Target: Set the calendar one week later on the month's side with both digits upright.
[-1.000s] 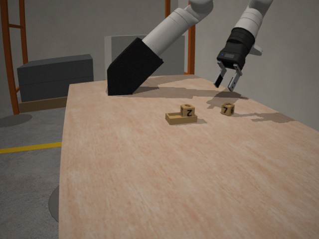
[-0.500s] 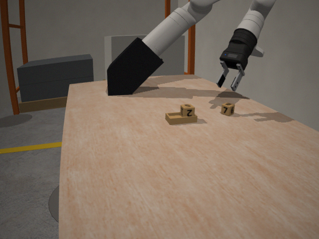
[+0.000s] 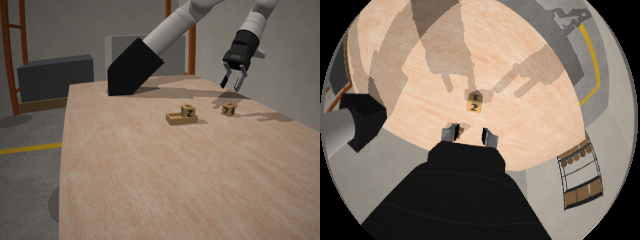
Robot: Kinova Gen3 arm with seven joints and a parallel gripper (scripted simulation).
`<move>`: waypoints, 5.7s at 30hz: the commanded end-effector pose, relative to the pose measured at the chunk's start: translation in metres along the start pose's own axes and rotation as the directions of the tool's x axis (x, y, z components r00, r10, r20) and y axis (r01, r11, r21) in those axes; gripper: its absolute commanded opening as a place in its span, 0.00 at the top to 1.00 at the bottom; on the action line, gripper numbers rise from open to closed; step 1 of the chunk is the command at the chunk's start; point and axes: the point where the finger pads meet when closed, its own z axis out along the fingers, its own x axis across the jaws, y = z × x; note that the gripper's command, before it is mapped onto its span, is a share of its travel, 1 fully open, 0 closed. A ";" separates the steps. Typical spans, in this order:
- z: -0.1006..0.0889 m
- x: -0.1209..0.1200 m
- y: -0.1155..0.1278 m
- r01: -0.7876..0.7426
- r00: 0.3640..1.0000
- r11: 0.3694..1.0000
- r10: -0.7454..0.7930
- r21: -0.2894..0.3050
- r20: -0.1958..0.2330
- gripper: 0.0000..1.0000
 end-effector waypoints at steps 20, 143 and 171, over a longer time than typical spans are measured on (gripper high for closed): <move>-0.001 -0.005 -0.002 0.004 1.000 1.000 -0.004 -0.007 0.007 0.13; 0.048 0.001 -0.054 0.003 1.000 1.000 -0.003 0.000 -0.005 0.43; 0.048 0.000 -0.053 0.002 1.000 1.000 -0.002 0.000 -0.004 0.43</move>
